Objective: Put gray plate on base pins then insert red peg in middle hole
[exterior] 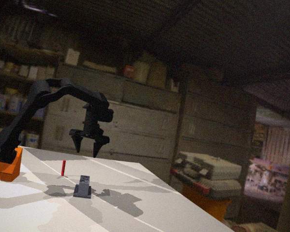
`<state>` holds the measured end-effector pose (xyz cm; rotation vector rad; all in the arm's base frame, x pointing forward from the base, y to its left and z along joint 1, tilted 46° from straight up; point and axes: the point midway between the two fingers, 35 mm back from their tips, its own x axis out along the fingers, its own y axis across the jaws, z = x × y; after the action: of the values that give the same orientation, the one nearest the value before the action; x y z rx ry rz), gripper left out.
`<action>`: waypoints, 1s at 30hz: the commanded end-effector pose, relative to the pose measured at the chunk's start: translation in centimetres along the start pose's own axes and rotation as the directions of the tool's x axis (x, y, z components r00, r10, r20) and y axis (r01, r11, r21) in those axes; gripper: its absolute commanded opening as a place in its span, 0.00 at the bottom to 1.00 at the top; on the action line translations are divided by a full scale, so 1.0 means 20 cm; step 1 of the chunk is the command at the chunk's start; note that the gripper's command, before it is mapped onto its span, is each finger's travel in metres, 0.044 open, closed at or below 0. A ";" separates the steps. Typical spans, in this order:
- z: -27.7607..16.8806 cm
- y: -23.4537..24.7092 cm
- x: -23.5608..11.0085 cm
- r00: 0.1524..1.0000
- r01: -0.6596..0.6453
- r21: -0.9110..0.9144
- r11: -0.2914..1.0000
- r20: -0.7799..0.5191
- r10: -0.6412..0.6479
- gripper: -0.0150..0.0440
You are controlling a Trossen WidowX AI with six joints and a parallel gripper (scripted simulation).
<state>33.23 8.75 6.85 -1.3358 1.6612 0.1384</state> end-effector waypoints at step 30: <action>0.19 0.75 0.06 1.000 0.029 0.963 -0.270 -0.027 0.013 1.00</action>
<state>27.75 14.73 1.10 -0.4031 1.3286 -0.7222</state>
